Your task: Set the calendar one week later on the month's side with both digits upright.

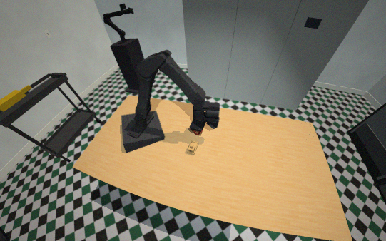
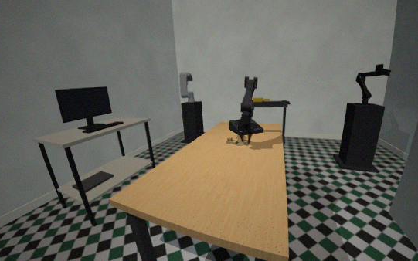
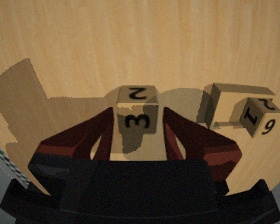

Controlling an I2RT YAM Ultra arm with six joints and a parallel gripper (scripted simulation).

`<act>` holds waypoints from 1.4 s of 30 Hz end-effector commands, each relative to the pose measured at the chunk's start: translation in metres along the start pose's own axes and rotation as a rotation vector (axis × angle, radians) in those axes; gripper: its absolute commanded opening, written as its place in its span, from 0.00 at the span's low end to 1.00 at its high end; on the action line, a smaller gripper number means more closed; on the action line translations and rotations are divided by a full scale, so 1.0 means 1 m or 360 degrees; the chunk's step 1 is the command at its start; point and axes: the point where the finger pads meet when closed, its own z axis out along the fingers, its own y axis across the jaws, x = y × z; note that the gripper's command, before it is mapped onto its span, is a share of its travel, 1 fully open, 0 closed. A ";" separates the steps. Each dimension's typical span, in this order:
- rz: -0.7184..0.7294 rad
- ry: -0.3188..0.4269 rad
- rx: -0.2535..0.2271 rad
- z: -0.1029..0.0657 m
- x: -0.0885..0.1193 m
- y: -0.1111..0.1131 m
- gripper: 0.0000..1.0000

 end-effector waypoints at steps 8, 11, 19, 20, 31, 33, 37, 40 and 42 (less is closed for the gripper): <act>0.0000 -0.0043 -0.0008 -0.045 -0.006 0.001 0.45; 0.0000 -0.0043 -0.0007 -0.061 -0.005 0.001 0.45; 0.0000 -0.0043 -0.0007 -0.088 -0.004 0.001 0.45; 0.0000 -0.0043 -0.0007 -0.089 -0.004 0.001 0.45; 0.0000 -0.0043 -0.0007 -0.090 -0.004 0.001 1.00; 0.0000 -0.0043 -0.0007 -0.090 -0.004 0.001 1.00; 0.0000 -0.0043 -0.0007 -0.090 -0.004 0.001 1.00; 0.0000 -0.0043 -0.0007 -0.090 -0.004 0.001 1.00; 0.0000 -0.0043 -0.0007 -0.090 -0.004 0.001 1.00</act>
